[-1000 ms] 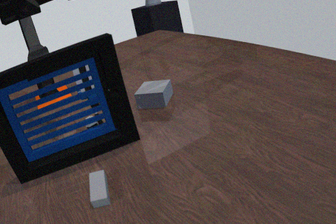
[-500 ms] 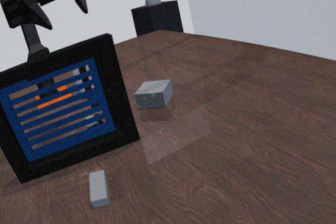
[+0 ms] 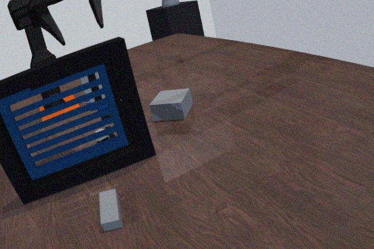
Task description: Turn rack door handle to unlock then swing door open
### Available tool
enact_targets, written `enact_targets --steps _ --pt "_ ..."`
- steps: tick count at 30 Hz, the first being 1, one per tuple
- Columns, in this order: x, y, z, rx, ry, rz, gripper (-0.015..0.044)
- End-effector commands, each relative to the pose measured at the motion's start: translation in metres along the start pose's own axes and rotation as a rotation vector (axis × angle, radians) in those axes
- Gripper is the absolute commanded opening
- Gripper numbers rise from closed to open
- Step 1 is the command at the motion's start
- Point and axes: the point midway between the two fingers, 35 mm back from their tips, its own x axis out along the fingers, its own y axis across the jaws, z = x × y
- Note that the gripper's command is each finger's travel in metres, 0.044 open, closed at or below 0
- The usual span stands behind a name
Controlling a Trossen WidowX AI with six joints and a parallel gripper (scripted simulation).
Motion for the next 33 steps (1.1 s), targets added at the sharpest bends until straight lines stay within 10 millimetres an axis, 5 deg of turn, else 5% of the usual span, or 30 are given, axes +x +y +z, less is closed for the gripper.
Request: enact_targets --steps 1,19,33 --pt "0.0 0.002 -0.005 0.013 0.078 -0.018 0.0297" --pt "-0.013 0.006 -0.034 0.046 0.437 -0.119 0.0297" --pt "-0.001 0.005 -0.04 0.05 0.467 -0.121 0.0297"
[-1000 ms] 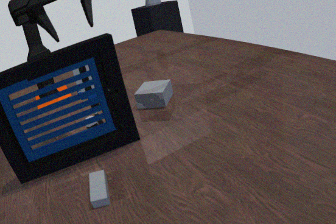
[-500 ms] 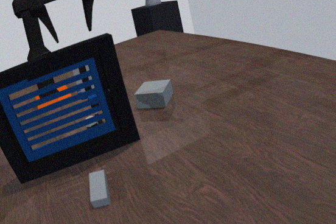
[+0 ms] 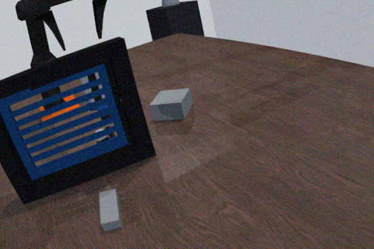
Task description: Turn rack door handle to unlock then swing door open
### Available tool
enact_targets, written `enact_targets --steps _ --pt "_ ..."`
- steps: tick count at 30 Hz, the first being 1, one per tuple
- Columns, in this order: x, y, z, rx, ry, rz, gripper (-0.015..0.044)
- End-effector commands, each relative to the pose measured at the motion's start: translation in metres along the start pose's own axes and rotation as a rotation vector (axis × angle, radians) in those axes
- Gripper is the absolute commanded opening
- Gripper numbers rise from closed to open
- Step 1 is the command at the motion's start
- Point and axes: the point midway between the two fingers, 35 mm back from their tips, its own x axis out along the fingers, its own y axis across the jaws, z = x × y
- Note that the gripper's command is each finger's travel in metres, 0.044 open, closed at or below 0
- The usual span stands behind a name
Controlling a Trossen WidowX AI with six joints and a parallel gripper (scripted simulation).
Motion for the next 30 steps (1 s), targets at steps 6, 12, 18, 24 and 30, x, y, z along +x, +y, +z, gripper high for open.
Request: enact_targets --steps 6,12,18,24,30 --pt "0.015 0.001 0.0 0.006 0.02 0.004 0.0297" --pt "0.025 0.001 0.0 0.007 0.032 0.006 0.0297" --pt "0.035 0.001 0.0 0.008 0.044 0.008 0.0297" --pt "0.044 0.001 -0.001 0.009 0.056 0.01 0.0297" --pt "0.054 0.001 -0.002 0.01 0.068 0.012 0.0297"
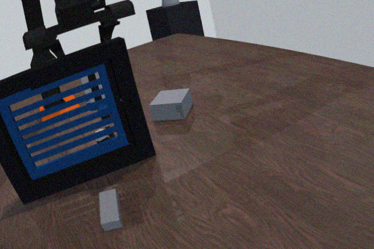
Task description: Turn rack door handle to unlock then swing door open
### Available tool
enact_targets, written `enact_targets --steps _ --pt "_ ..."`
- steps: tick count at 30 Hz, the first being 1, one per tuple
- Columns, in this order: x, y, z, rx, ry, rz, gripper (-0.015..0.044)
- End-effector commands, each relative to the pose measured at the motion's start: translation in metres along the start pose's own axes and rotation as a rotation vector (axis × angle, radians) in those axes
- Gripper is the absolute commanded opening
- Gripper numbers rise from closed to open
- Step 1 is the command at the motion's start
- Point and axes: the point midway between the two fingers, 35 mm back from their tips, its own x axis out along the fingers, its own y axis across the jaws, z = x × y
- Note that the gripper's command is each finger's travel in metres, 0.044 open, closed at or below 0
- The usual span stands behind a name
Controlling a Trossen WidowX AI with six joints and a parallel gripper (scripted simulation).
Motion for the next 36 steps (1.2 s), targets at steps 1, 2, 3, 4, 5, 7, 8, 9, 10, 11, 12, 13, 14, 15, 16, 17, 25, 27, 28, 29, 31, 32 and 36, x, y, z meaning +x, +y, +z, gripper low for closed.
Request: enact_targets --steps 1,2,3,4,5,7,8,9,10,11,12,13,14,15,16,17,25,27,28,29,31,32,36 --pt "0.0071 0.0001 -0.0004 -0.004 0.009 0.004 0.0297" --pt "0.0088 0.0001 -0.0005 -0.003 0.011 0.005 0.0297" --pt "0.0104 0.0 -0.0007 -0.003 0.013 0.005 0.0297" --pt "0.0118 -0.0001 -0.0008 -0.003 0.015 0.005 0.0297" --pt "0.0126 -0.0001 -0.0009 -0.003 0.015 0.005 0.0297" --pt "0.0129 -0.0001 -0.0009 -0.003 0.016 0.005 0.0271" --pt "0.0129 -0.0001 -0.0009 -0.003 0.016 0.005 0.0245" --pt "0.0129 -0.0001 -0.0009 -0.003 0.016 0.005 0.0218" --pt "0.0129 -0.0001 -0.0009 -0.003 0.016 0.005 0.0192" --pt "0.0129 -0.0001 -0.0009 -0.003 0.016 0.005 0.0166" --pt "0.0129 -0.0001 -0.0009 -0.003 0.016 0.005 0.014" --pt "0.0129 -0.0001 -0.0009 -0.003 0.016 0.005 0.0113" --pt "0.0129 -0.0001 -0.0009 -0.003 0.016 0.005 0.0107" --pt "0.0129 -0.0001 -0.0009 -0.003 0.016 0.005 0.01" --pt "0.0129 -0.0001 -0.0009 -0.003 0.016 0.005 0.0093" --pt "0.0129 -0.0001 -0.0009 -0.003 0.016 0.005 0.0087" --pt "0.0129 -0.0001 -0.0009 -0.003 0.016 0.005 0.0033" --pt "0.0129 -0.0001 -0.0009 -0.003 0.016 0.005 0.0026" --pt "0.0129 -0.0001 -0.0009 -0.003 0.016 0.005 0.0026" --pt "0.0129 -0.0001 -0.0009 -0.003 0.016 0.005 0.0026" --pt "0.0129 -0.0001 -0.0009 -0.035 0.016 0.006 0.0026" --pt "0.0129 -0.0001 -0.0009 -0.076 0.016 0.006 0.0026" --pt "0.0129 -0.0001 -0.0009 -0.273 0.015 0.008 0.0026"
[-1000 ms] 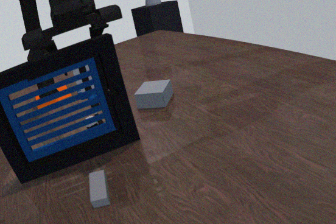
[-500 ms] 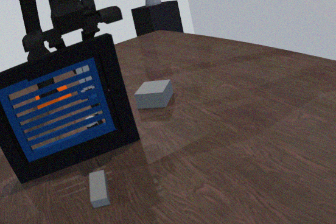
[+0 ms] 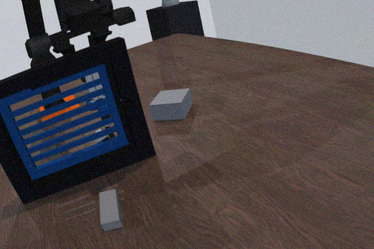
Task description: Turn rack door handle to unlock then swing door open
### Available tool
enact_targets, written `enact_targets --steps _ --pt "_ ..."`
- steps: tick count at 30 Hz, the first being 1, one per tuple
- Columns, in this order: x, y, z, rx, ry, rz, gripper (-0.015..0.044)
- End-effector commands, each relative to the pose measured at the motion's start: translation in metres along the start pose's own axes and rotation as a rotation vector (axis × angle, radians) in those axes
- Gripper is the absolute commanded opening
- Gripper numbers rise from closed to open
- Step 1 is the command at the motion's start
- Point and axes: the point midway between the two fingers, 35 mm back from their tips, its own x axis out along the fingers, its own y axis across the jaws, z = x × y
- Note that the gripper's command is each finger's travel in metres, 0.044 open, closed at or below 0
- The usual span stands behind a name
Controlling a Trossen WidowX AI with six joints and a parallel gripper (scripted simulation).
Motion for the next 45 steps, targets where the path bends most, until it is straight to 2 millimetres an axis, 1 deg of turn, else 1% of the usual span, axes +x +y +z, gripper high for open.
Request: enact_targets --steps 1,33,35,45 --pt "0.0004 0.0 0.0004 -0.168 -0.001 0.0 0.0026" --pt "0.0004 0.0 0.0004 -1.737 -0.001 -0.001 0.0026" --pt "0.0004 0.0001 0.0004 -1.769 -0.001 -0.001 0.0026" --pt "0.0004 0.0001 0.0004 -1.769 -0.001 -0.001 0.0026"
